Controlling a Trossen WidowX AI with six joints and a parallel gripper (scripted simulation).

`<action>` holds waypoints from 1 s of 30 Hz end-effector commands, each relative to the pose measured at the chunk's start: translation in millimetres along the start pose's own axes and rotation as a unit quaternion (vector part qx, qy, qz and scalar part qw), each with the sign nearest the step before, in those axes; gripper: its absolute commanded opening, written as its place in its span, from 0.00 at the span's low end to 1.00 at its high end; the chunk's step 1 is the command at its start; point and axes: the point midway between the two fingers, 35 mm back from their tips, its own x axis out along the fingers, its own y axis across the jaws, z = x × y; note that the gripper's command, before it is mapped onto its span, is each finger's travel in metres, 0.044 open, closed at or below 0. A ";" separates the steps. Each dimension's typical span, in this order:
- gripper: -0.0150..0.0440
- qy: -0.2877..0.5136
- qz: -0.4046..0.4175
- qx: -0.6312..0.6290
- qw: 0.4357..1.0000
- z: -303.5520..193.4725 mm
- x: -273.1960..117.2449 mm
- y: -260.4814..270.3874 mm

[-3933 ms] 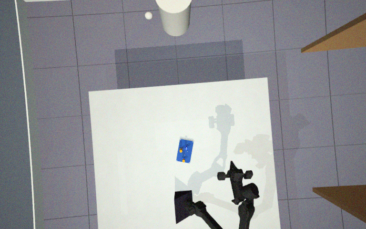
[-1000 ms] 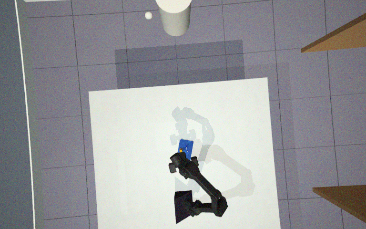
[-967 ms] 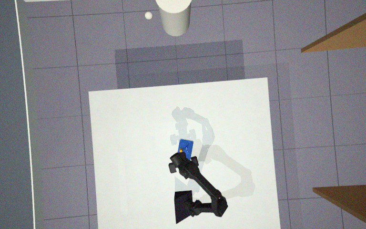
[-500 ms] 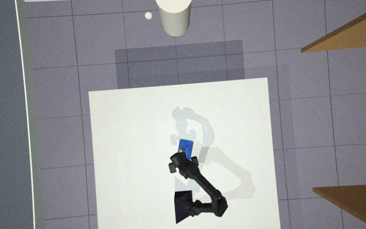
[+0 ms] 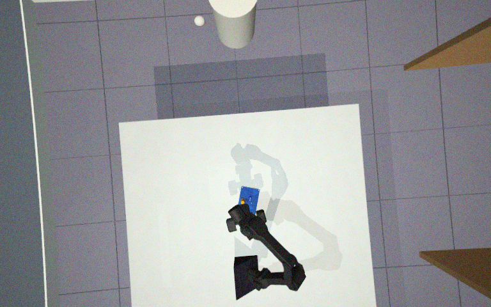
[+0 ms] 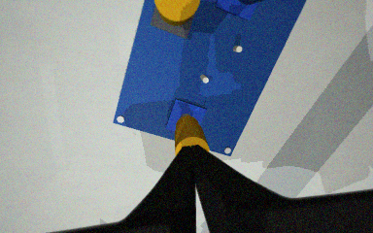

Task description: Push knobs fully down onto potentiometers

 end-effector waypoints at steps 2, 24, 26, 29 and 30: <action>0.25 -0.001 -0.002 -0.001 1.000 0.6 1.4 -1.0; 0.25 -0.001 -0.002 -0.001 1.000 0.6 6.5 -1.1; 0.25 -0.001 -0.002 -0.001 1.000 0.6 6.5 -1.1; 0.25 -0.001 -0.002 -0.001 1.000 0.6 6.5 -1.1; 0.25 -0.001 -0.002 -0.001 1.000 0.6 6.5 -1.1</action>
